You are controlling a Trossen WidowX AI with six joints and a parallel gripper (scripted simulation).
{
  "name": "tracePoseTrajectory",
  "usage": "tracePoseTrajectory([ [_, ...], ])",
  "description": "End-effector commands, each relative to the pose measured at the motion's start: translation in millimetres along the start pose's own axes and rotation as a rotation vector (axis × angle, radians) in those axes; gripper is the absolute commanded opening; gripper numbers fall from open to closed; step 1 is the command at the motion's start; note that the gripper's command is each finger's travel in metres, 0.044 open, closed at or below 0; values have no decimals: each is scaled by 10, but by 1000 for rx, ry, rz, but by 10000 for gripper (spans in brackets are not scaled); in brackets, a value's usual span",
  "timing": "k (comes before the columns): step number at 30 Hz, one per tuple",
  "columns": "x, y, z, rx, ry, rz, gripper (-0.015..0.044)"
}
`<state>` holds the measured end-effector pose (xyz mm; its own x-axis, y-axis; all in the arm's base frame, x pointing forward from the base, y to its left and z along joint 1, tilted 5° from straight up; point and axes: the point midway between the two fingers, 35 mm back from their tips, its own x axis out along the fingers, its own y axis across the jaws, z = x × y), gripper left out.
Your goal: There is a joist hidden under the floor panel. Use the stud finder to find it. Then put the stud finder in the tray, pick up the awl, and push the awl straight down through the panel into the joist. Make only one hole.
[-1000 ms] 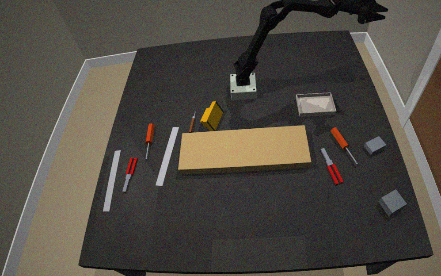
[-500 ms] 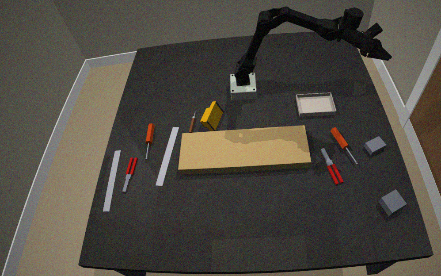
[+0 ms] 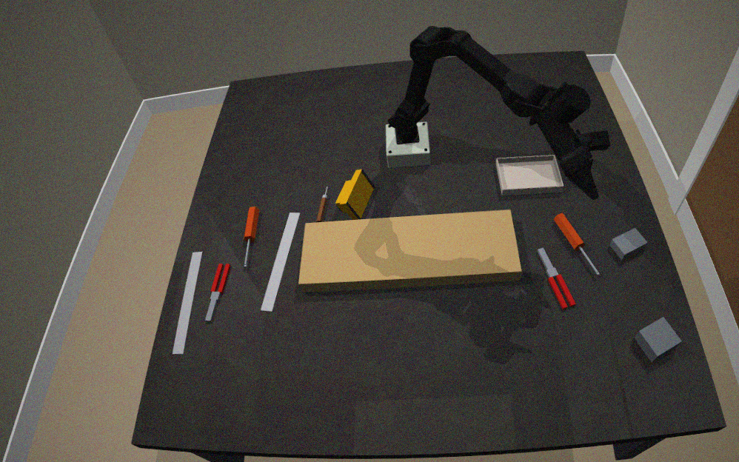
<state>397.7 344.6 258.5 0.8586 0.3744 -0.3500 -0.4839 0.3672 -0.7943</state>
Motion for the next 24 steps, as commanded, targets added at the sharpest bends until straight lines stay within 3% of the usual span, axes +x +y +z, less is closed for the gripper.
tracePoseTrajectory([
  [1, 96, -160, -608, -80, 112, 41, 440],
  [12, -115, -531, -2435, -207, 424, 210, 440],
  [24, -1162, -436, -4167, -169, 658, 506, 440],
])
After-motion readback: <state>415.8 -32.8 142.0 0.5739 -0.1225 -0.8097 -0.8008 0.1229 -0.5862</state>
